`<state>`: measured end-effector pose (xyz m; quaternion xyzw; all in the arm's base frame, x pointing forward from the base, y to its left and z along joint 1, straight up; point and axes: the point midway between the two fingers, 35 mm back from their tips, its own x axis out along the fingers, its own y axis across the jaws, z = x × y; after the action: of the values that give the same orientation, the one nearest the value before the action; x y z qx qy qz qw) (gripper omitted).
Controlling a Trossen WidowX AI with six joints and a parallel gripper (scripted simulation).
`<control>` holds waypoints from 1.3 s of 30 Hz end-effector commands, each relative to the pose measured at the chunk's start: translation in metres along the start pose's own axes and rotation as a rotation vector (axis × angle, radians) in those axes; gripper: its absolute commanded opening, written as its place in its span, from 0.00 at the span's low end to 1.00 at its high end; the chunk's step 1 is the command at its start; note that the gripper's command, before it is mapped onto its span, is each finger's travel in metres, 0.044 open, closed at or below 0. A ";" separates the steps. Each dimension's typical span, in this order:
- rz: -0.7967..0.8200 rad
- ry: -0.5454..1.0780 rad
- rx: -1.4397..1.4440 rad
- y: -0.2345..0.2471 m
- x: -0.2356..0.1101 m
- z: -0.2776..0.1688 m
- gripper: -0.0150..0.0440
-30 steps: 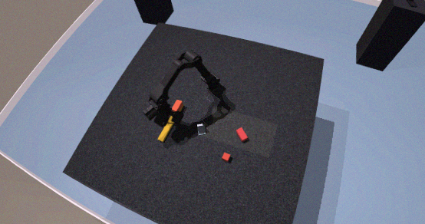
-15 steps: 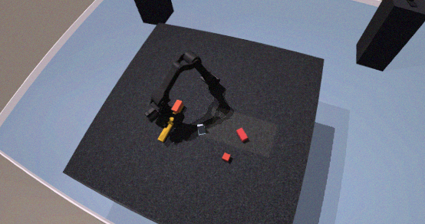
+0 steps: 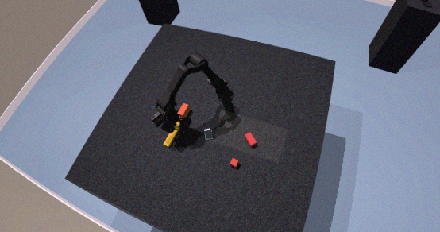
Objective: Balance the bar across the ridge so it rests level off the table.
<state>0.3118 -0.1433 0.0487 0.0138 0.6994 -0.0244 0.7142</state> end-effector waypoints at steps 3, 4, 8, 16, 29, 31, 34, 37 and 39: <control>0.000 0.000 0.000 0.000 0.000 0.000 0.57; 0.000 0.000 0.000 0.000 0.000 0.000 0.52; 0.000 0.000 0.000 0.000 0.000 0.000 0.48; 0.000 0.000 0.000 0.000 -0.006 0.001 0.25; 0.002 -0.001 0.001 -0.002 -0.039 0.006 0.25; 0.002 -0.002 0.001 -0.002 -0.044 0.006 0.25; 0.002 -0.002 0.002 -0.002 -0.052 0.006 0.25; 0.002 -0.002 0.002 -0.002 -0.060 0.006 0.25; 0.003 -0.002 0.002 -0.002 -0.065 0.006 0.25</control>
<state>0.3146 -0.1445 0.1012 0.0161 0.7045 -0.0220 0.7092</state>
